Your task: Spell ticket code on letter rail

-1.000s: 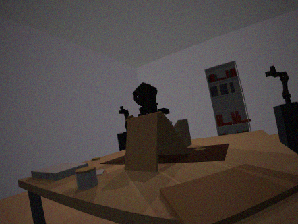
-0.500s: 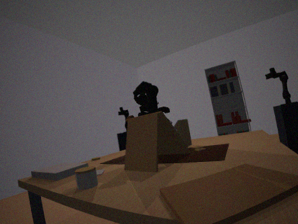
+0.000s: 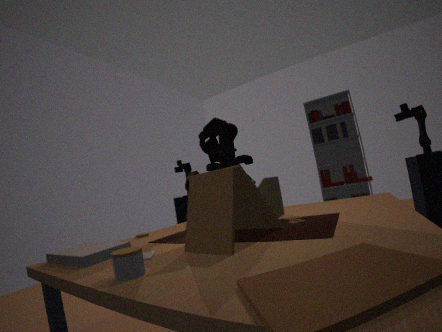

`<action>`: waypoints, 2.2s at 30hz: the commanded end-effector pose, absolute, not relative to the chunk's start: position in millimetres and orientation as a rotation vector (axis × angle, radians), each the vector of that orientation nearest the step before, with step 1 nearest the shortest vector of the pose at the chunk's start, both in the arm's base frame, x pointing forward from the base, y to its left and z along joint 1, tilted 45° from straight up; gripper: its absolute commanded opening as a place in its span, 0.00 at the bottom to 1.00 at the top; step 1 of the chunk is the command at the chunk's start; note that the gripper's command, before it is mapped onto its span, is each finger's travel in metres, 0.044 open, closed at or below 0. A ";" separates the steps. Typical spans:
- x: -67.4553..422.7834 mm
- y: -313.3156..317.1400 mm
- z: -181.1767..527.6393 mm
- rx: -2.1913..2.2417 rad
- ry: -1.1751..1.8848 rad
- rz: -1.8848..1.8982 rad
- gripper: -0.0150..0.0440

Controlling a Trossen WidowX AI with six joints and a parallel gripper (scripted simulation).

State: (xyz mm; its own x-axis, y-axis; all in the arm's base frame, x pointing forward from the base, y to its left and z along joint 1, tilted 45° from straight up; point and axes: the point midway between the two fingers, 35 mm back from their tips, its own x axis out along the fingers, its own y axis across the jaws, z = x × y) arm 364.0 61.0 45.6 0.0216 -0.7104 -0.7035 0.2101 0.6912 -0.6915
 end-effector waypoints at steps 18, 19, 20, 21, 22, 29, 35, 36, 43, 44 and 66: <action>309.7 156.2 109.1 -1.458 1.257 0.420 0.97; 307.1 159.1 111.2 -1.498 1.237 0.460 1.00; 304.4 161.9 113.2 -1.538 1.215 0.500 1.00; 301.6 164.7 115.2 -1.578 1.193 0.540 1.00; 298.8 167.5 117.2 -1.618 1.169 0.579 1.00; 292.3 173.6 121.7 -1.710 1.110 0.667 1.00; 292.3 173.6 121.7 -1.710 1.110 0.667 1.00; 292.3 173.6 121.7 -1.710 1.110 0.667 1.00; 292.3 173.6 121.7 -1.710 1.110 0.667 1.00; 292.3 173.6 121.7 -1.710 1.110 0.667 1.00; 255.1 173.2 -50.0 -1.299 1.498 0.354 0.83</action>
State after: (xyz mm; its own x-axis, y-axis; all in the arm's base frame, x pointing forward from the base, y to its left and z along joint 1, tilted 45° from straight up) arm 275.6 182.0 4.0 0.2589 -0.4736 -0.8418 -0.8946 0.2110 -0.3938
